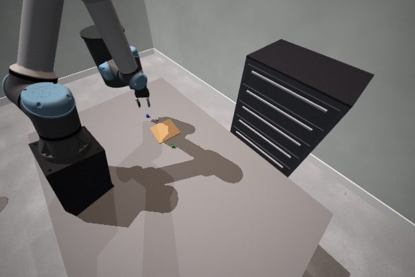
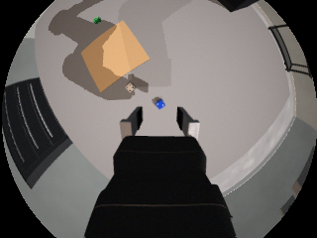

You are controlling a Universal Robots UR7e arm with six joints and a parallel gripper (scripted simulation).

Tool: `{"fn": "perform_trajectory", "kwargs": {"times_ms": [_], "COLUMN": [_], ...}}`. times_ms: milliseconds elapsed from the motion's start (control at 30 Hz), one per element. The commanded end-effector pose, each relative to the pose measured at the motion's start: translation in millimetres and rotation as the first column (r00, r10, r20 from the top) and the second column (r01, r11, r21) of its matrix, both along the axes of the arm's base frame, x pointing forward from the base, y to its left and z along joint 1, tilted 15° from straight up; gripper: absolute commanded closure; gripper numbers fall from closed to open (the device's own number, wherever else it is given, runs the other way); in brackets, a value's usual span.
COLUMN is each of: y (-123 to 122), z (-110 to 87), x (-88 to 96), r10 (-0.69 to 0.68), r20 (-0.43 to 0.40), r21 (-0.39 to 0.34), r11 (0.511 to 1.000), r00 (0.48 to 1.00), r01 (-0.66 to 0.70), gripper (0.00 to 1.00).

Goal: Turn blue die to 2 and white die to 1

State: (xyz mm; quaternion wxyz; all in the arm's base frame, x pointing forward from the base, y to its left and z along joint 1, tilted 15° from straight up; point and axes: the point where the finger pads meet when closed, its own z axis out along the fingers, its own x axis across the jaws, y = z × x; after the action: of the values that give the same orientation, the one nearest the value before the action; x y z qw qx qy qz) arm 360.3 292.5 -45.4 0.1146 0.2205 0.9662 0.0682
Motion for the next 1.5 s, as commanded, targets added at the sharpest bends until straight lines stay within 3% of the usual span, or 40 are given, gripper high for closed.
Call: {"fn": "perform_trajectory", "kwargs": {"times_ms": [0,167,433,867,900,1467], "y": [1,3,5,6,6,6], "z": [-2.6,-8.4,-13.9,-16.0,-16.0,-16.0], "x": [0.9,2.1,3.3,3.7,3.7,3.7], "r10": [0.094,0.274,0.439,0.5,0.5,0.5], "r20": [0.008,0.015,0.012,0.009,0.009,0.009], "r21": [-0.024,-0.074,-0.123,-0.141,-0.141,-0.141], "r11": [0.995,0.959,0.892,0.858,0.858,0.858], "r00": [0.996,0.962,0.898,0.866,0.866,0.866], "r01": [-0.094,-0.272,-0.435,-0.494,-0.494,-0.494], "gripper": [0.0,0.0,0.0,0.0,0.36,0.36]}}
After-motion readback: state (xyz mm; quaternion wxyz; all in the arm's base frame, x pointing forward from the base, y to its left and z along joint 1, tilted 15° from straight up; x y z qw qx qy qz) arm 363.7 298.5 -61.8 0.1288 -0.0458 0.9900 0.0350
